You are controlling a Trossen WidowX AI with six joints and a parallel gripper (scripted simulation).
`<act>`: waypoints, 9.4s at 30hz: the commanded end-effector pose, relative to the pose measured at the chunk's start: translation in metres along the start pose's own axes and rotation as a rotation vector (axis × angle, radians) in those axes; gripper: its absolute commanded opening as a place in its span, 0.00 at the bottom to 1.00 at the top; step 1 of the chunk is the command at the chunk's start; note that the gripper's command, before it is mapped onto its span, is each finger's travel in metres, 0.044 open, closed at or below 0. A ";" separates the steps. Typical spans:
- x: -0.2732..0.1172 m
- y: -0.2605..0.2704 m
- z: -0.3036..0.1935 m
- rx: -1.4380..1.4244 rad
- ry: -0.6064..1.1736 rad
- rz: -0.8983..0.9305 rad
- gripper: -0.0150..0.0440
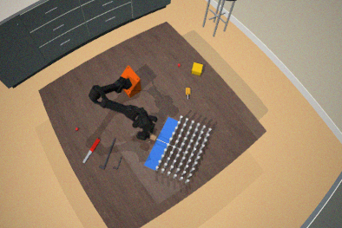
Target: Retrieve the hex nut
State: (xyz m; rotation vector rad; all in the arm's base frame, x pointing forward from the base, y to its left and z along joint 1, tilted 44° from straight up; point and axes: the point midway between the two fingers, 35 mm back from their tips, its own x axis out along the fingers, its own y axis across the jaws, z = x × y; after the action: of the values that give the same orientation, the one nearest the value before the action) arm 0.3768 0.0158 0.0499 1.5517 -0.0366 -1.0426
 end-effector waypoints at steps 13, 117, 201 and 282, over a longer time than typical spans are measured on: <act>0.003 0.004 -0.011 0.012 0.002 0.008 0.25; 0.017 -0.006 0.004 0.002 0.007 0.004 0.25; -0.001 -0.006 0.052 -0.001 0.007 0.004 0.25; -0.015 -0.007 0.092 -0.004 0.007 0.003 0.25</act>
State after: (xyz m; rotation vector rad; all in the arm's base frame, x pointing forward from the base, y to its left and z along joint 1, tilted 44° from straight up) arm 0.3097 -0.0454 0.0643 1.5541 -0.0437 -1.0345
